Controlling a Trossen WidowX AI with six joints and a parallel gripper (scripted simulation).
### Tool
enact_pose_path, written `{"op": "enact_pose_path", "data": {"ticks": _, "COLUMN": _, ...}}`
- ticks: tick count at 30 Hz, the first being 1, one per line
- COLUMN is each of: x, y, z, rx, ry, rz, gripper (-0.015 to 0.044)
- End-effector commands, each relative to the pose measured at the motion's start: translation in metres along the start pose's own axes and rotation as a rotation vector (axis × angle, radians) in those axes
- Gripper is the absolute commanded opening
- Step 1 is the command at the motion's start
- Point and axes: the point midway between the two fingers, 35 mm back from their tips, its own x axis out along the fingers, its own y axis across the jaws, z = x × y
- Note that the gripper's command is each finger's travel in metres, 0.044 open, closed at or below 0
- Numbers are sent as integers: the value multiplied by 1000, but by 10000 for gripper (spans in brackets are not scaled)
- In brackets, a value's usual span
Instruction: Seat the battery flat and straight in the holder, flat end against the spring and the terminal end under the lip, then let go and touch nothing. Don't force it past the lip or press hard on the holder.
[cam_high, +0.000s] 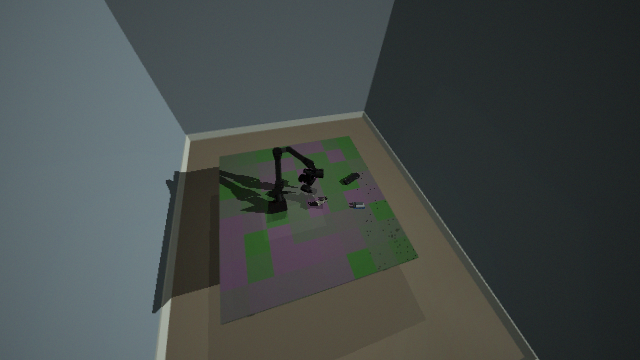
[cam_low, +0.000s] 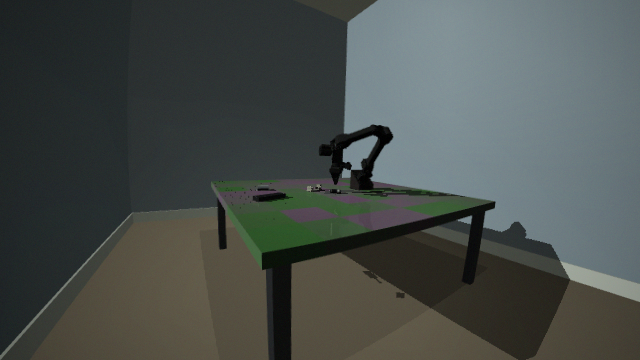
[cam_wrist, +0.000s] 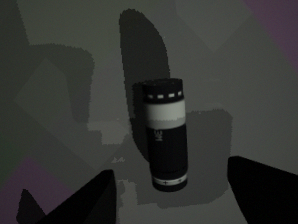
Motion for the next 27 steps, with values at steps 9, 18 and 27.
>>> {"op": "enact_pose_path", "data": {"ticks": 9, "x": 12, "y": -2, "z": -1, "rx": -17, "ry": -11, "rz": -9, "gripper": 235}}
{"op": "enact_pose_path", "data": {"ticks": 18, "x": 26, "y": -2, "z": -1, "rx": -17, "ry": -10, "rz": -10, "gripper": 235}}
{"op": "enact_pose_path", "data": {"ticks": 27, "x": 41, "y": -2, "z": 0, "rx": -18, "ry": -11, "rz": -11, "gripper": 235}}
